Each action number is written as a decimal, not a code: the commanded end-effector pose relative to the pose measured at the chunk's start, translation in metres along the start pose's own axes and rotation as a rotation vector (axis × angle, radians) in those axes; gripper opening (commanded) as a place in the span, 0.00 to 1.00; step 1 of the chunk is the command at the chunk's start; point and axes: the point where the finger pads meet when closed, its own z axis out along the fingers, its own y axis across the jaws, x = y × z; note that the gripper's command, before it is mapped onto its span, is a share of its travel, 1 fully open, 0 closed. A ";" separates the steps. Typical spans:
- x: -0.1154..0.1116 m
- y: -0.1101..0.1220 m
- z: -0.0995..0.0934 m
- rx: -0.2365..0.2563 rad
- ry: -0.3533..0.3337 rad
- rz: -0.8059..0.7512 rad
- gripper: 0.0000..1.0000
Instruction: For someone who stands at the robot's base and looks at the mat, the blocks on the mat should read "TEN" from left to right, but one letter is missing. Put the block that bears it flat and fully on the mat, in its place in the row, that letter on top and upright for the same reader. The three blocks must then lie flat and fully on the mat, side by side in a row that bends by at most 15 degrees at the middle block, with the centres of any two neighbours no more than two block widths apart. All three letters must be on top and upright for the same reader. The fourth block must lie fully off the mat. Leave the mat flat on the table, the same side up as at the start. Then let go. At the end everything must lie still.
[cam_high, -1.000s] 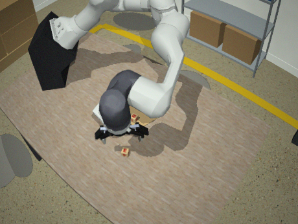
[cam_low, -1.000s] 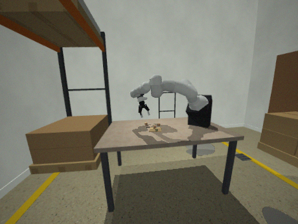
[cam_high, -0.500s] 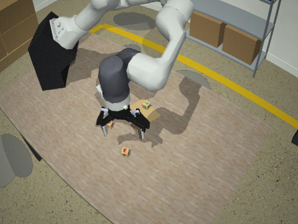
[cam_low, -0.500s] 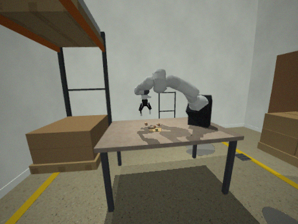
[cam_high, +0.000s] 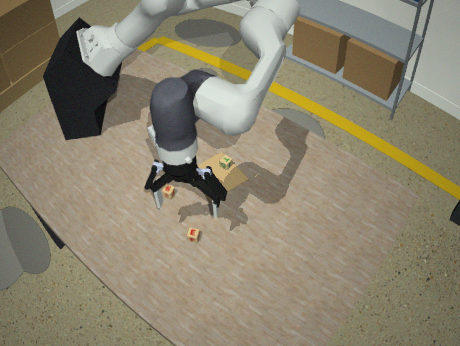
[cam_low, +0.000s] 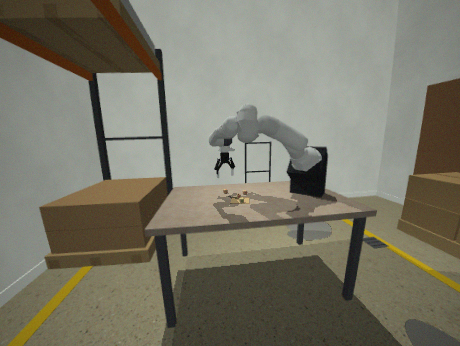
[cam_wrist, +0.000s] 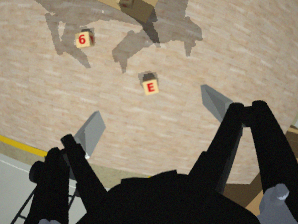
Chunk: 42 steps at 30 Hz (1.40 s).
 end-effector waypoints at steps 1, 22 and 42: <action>-0.002 0.000 -0.001 -0.001 -0.007 0.018 1.00; -0.002 0.001 0.003 0.000 -0.008 -0.148 1.00; -0.002 0.001 0.008 0.002 -0.008 -0.409 1.00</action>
